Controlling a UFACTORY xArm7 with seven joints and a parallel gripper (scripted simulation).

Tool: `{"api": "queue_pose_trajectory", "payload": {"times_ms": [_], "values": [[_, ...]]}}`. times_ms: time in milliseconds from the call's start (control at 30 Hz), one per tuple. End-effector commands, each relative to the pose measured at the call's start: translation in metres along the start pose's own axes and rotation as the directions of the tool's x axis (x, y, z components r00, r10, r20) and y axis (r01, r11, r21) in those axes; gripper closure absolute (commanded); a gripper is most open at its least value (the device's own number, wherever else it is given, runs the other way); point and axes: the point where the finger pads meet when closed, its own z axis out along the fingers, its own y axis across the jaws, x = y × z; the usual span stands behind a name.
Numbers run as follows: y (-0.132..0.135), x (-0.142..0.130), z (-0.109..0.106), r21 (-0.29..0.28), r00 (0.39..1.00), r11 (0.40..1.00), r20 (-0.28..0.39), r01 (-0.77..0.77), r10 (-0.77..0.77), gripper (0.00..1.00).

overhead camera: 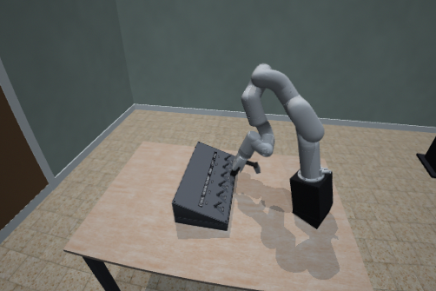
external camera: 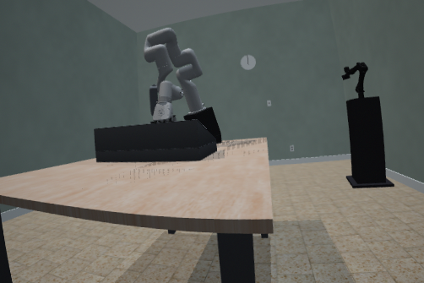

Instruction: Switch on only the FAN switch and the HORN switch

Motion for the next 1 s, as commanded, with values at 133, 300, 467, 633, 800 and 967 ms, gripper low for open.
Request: {"api": "queue_pose_trajectory", "payload": {"times_ms": [133,300,467,633,800,967], "values": [[0.0,-0.002,0.0,0.0,1.0,1.0,0.002,0.0,0.0,1.0],[0.0,-0.004,0.0,0.0,1.0,1.0,0.002,0.0,0.0,1.0],[0.0,-0.005,0.0,0.0,1.0,1.0,0.002,0.0,0.0,1.0],[0.0,-0.009,0.0,0.0,1.0,1.0,0.002,0.0,0.0,1.0],[0.0,-0.013,0.0,0.0,1.0,1.0,0.002,0.0,0.0,1.0],[0.0,-0.018,0.0,0.0,1.0,1.0,0.002,0.0,0.0,1.0]]}}
